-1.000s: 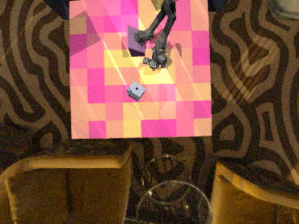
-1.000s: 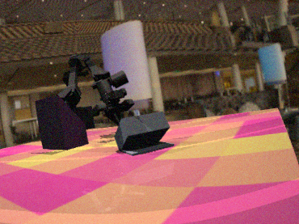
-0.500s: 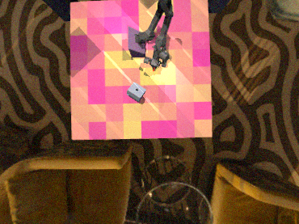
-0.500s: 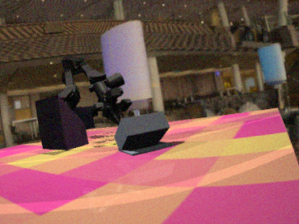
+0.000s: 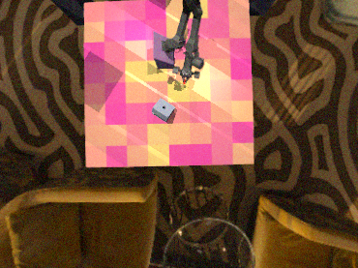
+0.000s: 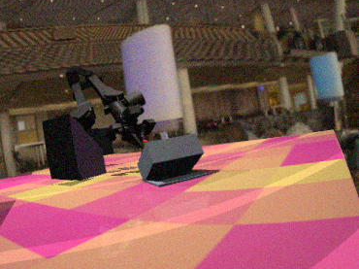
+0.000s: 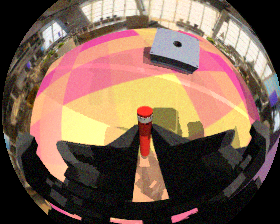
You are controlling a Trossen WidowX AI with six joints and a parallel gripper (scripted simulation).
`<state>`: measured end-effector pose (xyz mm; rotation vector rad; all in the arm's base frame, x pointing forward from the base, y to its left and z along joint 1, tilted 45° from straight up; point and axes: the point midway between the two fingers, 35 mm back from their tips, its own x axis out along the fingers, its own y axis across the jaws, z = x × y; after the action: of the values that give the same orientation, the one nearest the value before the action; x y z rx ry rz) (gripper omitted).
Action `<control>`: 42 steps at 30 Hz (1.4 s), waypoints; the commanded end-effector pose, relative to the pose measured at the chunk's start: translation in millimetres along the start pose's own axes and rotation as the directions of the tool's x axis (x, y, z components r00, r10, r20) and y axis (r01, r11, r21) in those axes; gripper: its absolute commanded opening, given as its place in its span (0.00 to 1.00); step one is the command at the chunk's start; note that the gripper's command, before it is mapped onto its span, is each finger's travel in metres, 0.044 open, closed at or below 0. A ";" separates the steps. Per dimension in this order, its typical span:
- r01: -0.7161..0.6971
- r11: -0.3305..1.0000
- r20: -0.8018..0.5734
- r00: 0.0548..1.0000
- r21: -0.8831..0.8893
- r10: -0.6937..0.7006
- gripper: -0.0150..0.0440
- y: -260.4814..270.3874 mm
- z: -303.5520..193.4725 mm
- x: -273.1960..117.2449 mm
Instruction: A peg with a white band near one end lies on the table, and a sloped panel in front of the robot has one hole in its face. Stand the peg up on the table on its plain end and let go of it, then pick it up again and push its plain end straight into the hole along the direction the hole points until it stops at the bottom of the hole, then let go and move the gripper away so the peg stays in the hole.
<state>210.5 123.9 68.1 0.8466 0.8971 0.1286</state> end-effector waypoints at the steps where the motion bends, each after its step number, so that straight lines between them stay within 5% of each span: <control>1: 0.006 1.000 0.031 1.000 0.005 -0.006 0.34 -3.0 -2.4 -1.4; 33: 0.005 1.000 0.302 0.953 0.009 -0.008 0.34 -3.2 -14.6 -16.8; 42: 0.005 1.000 0.289 0.957 0.008 -0.007 0.34 -2.8 -15.1 -18.9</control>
<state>187.2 123.4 73.8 0.8430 0.6261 -0.0003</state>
